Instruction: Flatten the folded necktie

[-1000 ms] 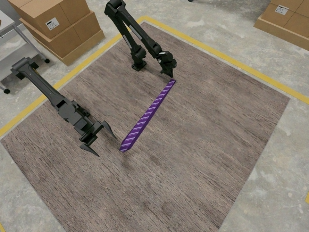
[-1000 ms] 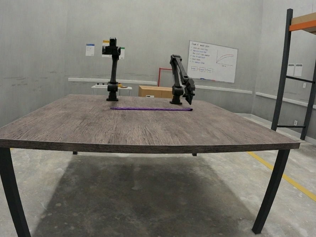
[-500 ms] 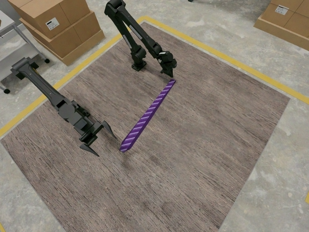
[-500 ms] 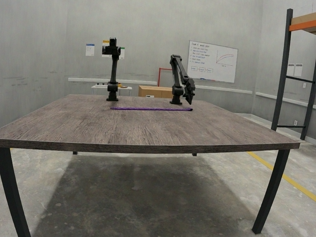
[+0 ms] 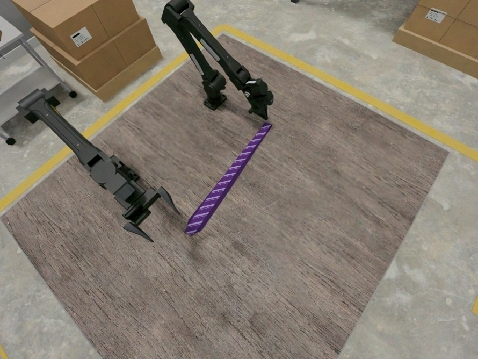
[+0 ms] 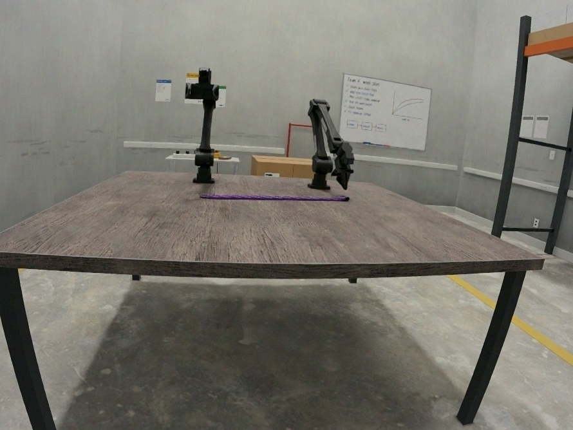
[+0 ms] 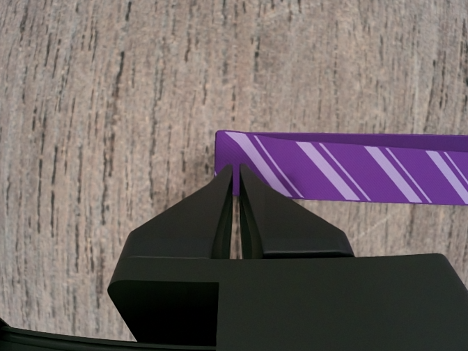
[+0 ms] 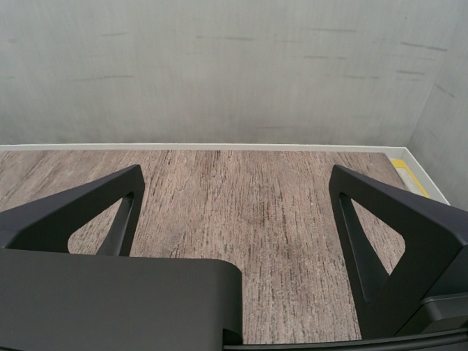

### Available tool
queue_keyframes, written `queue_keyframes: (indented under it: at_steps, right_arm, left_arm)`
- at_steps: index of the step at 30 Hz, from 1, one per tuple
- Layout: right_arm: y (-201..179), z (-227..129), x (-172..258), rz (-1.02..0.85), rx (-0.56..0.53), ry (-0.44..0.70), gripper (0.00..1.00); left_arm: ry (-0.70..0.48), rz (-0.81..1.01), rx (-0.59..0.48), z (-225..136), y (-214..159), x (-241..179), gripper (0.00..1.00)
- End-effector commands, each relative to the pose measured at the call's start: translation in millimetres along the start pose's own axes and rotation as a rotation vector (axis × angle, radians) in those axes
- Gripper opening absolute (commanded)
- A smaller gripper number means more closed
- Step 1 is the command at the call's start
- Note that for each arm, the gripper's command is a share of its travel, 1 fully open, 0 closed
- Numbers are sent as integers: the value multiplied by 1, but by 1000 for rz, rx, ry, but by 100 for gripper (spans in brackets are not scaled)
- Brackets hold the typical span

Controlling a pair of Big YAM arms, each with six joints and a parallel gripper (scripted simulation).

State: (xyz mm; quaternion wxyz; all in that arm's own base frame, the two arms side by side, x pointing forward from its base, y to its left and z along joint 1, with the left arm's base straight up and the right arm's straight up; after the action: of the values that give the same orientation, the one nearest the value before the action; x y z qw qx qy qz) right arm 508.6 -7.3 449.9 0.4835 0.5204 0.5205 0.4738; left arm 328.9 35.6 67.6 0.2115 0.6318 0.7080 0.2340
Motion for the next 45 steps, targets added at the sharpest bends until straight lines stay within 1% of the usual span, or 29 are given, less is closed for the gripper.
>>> queue_keyframes:
  at_steps: [1,26,45]
  right_arm:
    - [32,-1,7,11,-63,11,100]
    - [32,-1,7,11,-63,11,100]
    - [32,-1,7,11,-63,11,100]
  left_arm:
    - [0,6,-56,-5,36,2,4]
    - [0,6,-56,-12,14,0,4]
    - [0,6,-56,-13,11,0,4]
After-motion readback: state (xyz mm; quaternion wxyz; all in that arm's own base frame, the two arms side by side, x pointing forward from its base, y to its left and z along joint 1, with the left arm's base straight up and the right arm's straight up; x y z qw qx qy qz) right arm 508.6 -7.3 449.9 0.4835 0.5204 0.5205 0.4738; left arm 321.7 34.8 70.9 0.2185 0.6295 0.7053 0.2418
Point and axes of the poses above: on each arm, the point where the finger pads meet when closed, its own z axis out along the fingers, its own x axis across the jaws, y = z × x, the point moved 1 cm from there along -z, back along the fingers
